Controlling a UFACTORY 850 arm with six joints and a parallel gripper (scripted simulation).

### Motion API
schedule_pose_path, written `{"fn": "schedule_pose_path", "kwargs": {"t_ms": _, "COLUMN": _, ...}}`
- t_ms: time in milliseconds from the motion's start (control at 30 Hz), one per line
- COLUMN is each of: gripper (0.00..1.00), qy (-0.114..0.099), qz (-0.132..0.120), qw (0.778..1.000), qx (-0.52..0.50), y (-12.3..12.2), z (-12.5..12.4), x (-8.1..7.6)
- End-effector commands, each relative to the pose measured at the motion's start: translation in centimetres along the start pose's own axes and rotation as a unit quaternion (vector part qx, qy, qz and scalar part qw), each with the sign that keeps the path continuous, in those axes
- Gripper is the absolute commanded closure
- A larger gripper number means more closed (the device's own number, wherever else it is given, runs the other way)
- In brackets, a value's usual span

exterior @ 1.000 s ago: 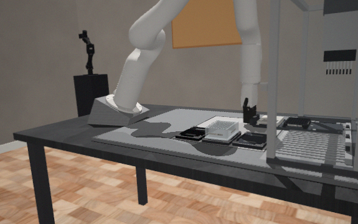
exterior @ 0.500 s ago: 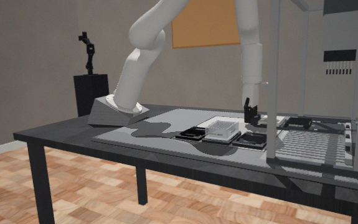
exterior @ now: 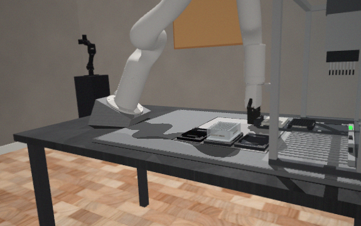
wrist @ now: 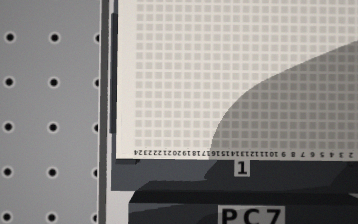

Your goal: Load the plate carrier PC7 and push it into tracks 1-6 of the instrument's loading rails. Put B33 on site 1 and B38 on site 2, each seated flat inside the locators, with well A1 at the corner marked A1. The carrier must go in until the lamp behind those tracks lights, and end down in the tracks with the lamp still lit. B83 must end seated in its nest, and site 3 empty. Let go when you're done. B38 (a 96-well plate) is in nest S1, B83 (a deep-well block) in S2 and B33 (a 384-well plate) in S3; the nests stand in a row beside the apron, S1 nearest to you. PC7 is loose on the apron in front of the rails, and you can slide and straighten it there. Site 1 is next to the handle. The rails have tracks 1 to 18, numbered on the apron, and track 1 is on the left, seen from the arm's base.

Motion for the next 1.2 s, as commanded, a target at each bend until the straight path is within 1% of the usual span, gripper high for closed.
{"fn": "schedule_pose_path", "kwargs": {"t_ms": 0, "gripper": 0.18, "qy": 0.000, "qz": 0.001, "qw": 1.000, "qx": 0.000, "y": 0.02, "z": -0.02, "x": -0.05}}
{"fn": "schedule_pose_path", "kwargs": {"t_ms": 933, "gripper": 0.18, "qy": 0.000, "qz": 0.001, "qw": 1.000, "qx": 0.000, "y": 0.00, "z": -0.01, "x": -0.05}}
{"fn": "schedule_pose_path", "kwargs": {"t_ms": 1167, "gripper": 0.18, "qy": 0.000, "qz": 0.001, "qw": 1.000, "qx": 0.000, "y": -0.32, "z": 0.07, "x": -0.05}}
Point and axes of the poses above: the point where the finger pads meet when closed, its own x axis out along the fingers, its own z axis across the jaws, y = z × x, the point moved 4 cm from there along -x, back along the fingers, and after that the axes turned 14 degrees about x, right-handed, at the moved point
